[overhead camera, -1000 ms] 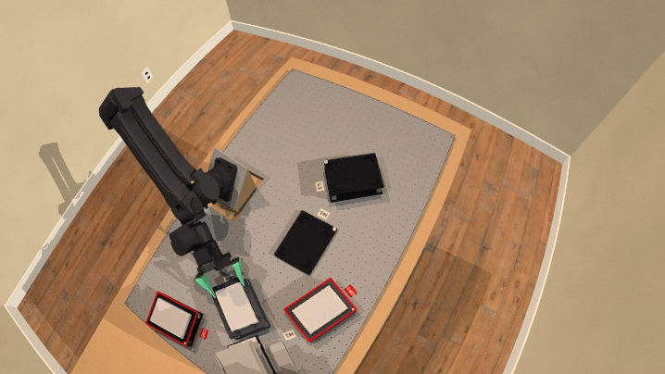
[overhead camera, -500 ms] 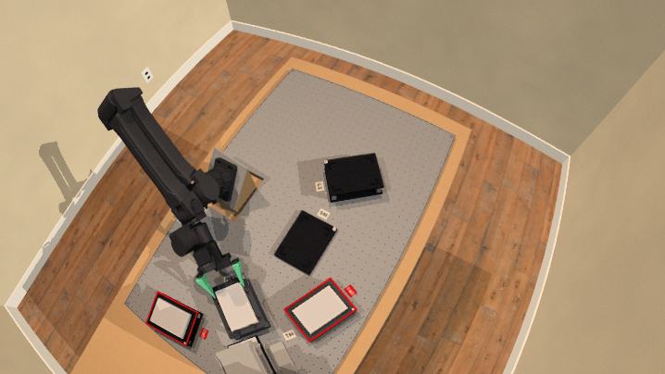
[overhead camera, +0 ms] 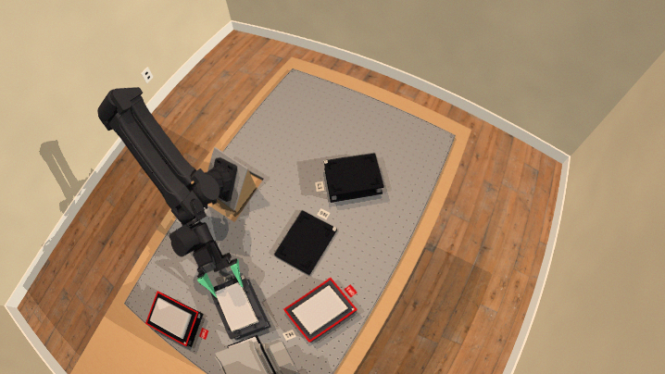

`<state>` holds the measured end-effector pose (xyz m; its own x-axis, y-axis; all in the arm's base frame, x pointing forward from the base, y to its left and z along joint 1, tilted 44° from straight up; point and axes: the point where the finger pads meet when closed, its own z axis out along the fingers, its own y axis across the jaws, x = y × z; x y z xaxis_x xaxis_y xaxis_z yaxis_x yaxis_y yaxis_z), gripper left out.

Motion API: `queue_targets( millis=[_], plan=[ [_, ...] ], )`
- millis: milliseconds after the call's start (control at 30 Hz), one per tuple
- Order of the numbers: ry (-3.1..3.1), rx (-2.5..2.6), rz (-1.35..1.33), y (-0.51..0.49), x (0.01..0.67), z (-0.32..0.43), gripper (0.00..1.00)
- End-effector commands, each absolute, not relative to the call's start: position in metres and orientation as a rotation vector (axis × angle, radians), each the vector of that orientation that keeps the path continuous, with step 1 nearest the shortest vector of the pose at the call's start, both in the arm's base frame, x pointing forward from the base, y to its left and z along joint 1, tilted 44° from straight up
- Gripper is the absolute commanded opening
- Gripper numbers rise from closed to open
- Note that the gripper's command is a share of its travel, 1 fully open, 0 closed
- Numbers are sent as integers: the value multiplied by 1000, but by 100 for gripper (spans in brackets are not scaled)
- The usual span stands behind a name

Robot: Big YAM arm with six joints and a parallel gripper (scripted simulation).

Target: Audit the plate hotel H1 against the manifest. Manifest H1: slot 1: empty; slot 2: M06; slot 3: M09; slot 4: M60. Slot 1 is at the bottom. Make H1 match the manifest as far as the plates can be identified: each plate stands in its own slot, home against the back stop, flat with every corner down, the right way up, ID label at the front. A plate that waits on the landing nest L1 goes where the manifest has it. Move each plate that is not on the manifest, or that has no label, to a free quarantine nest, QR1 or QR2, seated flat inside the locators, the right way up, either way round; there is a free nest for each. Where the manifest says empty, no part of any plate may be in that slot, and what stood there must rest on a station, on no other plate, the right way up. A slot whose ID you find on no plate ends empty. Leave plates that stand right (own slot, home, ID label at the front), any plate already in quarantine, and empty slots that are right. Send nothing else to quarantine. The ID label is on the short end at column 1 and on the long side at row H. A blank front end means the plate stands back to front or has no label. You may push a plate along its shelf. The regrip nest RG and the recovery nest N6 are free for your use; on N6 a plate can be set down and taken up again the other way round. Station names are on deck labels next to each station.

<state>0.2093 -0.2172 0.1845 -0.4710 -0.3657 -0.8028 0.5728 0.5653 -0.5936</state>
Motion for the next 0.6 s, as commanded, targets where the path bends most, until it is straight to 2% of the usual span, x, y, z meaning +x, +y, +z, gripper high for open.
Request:
queue_targets(
  millis=[0,567],
  plan=[
    [1710,168,-1122,-219,212,200,86],
    [1721,156,-1117,-215,213,197,86]
  ],
)
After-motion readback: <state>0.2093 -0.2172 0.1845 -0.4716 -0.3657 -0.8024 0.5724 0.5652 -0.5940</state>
